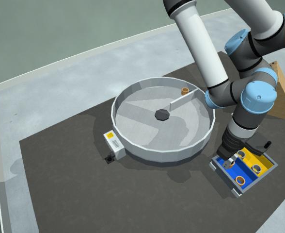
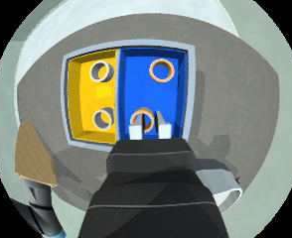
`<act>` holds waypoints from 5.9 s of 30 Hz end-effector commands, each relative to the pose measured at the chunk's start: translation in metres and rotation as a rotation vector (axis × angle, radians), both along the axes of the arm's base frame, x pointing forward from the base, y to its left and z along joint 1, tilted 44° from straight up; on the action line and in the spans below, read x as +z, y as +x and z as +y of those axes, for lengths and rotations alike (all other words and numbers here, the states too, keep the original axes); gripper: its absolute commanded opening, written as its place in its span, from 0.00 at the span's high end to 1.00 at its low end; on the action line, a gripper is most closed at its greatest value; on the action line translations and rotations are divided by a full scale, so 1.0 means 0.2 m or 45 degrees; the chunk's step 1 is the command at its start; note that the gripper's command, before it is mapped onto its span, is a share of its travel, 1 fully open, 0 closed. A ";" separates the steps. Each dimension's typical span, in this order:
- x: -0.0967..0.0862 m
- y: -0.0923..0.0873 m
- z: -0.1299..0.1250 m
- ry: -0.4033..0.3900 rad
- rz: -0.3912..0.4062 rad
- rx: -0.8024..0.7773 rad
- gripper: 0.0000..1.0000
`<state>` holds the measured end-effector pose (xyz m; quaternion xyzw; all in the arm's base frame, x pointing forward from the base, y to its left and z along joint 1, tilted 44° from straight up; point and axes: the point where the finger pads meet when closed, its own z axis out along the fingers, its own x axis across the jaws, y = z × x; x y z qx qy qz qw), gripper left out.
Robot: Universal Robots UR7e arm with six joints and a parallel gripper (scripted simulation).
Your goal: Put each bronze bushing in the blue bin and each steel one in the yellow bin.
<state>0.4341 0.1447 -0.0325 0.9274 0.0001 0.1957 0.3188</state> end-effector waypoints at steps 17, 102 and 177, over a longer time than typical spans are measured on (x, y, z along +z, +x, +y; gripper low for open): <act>0.00 0.00 0.00 0.001 -0.001 0.001 0.58; 0.06 -0.03 0.05 0.001 -0.001 0.001 0.58; 0.54 -0.27 0.44 0.001 -0.001 0.001 0.58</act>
